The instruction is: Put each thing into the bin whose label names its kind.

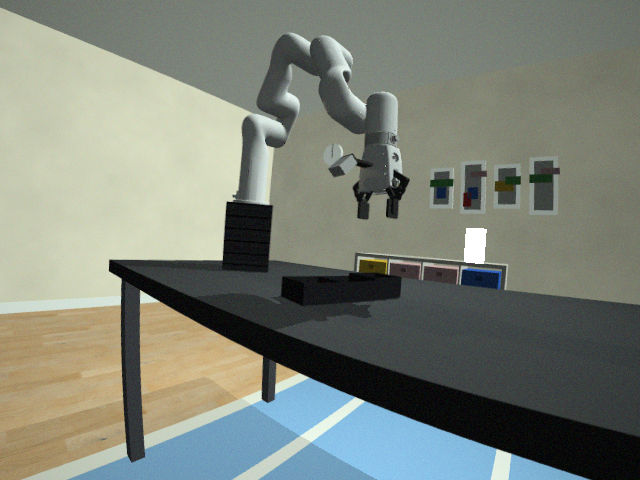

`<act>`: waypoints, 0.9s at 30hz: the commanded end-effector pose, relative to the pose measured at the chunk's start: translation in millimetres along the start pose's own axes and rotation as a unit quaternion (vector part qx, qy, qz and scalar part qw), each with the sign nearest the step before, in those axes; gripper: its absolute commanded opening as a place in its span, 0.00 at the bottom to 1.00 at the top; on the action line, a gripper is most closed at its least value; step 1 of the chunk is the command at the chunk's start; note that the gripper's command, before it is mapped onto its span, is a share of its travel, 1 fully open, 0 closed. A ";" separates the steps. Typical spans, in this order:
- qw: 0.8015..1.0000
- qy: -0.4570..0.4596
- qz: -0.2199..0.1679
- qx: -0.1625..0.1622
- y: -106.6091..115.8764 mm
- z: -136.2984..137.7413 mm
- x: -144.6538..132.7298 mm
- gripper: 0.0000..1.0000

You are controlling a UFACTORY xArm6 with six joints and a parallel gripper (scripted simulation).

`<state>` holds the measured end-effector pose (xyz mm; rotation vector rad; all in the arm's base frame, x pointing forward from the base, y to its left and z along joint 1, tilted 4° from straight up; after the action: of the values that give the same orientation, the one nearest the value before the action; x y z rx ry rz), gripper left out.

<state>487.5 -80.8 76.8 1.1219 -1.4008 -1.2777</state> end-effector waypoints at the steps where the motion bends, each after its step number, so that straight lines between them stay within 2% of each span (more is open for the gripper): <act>1: 1.000 0.000 0.000 0.003 19.6 -1.6 0.0 1.00; 6: 1.000 0.000 0.000 0.003 38.7 -1.6 0.0 1.00; 27: 1.000 0.000 0.000 0.003 38.7 -1.6 0.0 1.00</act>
<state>486.1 -79.0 113.7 1.1231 -1.4022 -1.2767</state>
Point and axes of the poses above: the point where the finger pads meet when closed, its own y axis back along the fingers, its own z axis across the jaws, x = y × z, the point moved 9 cm from there along y, back along the fingers, and after that the axes turned 14 degrees about y, right-handed, at the moved point
